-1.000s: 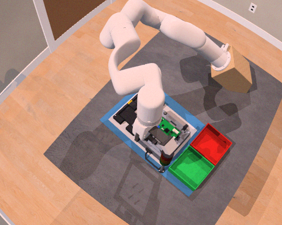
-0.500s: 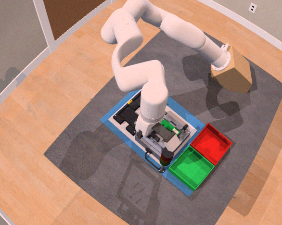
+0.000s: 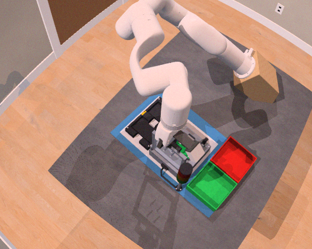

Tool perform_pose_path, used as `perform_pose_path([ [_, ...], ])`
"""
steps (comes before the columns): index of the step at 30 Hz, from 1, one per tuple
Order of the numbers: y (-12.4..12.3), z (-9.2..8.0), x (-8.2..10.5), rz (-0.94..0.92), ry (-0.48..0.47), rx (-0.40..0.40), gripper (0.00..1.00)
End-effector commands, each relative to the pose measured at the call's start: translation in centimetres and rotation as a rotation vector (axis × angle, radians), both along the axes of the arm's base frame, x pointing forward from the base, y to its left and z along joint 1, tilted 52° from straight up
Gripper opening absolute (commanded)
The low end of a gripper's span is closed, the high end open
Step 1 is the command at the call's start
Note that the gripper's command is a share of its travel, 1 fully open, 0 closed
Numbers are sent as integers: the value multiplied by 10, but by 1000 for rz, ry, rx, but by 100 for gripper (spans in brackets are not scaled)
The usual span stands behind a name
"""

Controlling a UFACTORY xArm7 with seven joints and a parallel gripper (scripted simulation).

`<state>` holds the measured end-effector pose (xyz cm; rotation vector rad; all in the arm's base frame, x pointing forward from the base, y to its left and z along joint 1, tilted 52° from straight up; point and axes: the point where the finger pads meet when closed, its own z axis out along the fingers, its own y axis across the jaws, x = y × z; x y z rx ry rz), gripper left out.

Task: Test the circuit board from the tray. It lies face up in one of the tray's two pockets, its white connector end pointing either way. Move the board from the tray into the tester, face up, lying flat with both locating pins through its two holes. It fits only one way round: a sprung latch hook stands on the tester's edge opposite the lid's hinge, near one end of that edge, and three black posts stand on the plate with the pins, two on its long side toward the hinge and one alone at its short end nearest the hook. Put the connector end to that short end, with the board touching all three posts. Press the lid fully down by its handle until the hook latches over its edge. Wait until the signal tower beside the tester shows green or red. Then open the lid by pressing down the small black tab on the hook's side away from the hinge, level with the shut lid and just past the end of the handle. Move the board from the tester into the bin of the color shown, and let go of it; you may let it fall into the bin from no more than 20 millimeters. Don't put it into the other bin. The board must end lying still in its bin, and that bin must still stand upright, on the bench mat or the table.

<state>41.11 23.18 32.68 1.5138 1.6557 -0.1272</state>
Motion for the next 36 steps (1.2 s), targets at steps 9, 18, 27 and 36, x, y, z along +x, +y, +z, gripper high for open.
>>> perform_pose_path([
  [9, -5, -11, -22, 8, -3, 3, 0],
  [18, -14, -25, -41, 8, -3, 3, 0],
  [27, -24, -39, -55, 8, -3, 3, 0],
  [36, -39, -60, -72, 8, -3, 3, 0],
])
